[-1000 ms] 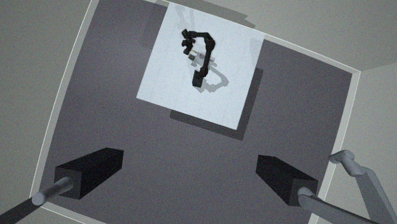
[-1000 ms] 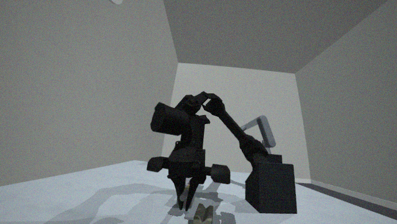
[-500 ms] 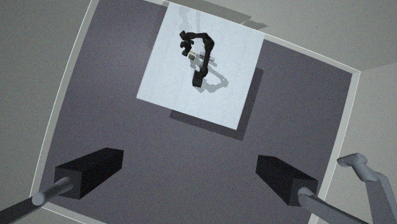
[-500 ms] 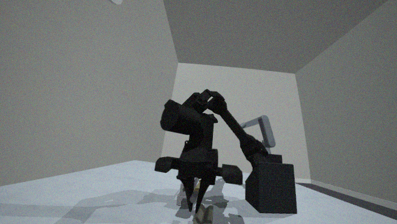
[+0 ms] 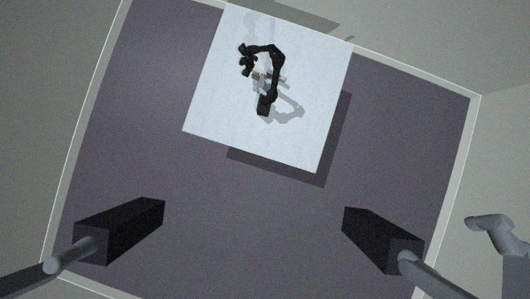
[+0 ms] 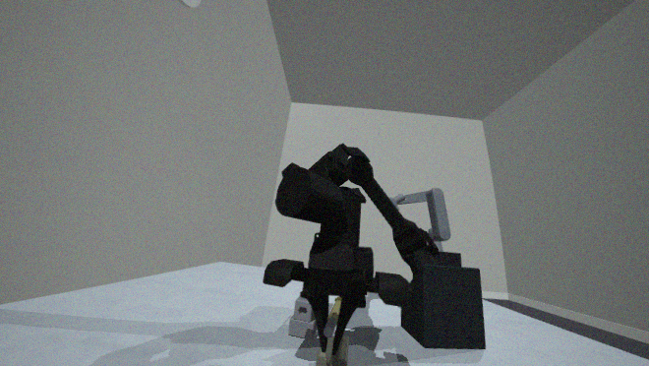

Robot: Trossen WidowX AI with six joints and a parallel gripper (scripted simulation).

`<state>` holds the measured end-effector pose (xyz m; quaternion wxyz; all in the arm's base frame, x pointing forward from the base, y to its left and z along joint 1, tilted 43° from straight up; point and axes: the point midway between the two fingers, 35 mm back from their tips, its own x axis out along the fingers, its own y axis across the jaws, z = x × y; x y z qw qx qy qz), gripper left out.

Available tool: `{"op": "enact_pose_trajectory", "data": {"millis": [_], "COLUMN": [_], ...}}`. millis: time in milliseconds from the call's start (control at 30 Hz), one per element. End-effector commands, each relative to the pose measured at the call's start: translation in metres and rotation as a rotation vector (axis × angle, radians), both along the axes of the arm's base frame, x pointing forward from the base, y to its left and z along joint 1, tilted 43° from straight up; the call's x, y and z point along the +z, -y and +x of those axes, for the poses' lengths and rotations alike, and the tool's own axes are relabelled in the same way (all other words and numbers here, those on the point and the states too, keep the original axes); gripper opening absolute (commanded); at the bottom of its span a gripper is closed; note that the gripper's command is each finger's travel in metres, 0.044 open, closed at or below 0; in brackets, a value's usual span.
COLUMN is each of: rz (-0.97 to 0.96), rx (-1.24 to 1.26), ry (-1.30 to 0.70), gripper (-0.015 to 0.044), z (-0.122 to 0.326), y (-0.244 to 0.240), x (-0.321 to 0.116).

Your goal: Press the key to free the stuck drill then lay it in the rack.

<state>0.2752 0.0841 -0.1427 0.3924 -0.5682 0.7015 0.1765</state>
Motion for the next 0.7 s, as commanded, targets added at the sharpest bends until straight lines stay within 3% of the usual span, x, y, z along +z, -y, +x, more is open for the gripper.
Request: {"op": "enact_pose_trajectory", "data": {"millis": [0, 667], "rz": [-0.005, -0.006], "rx": [-0.001, -0.001], "ry": [-0.008, -0.007], "gripper": [0.0, 0.0], "z": [-0.002, -0.003], "y": [0.006, 0.02], "x": [-0.006, -0.02]}}
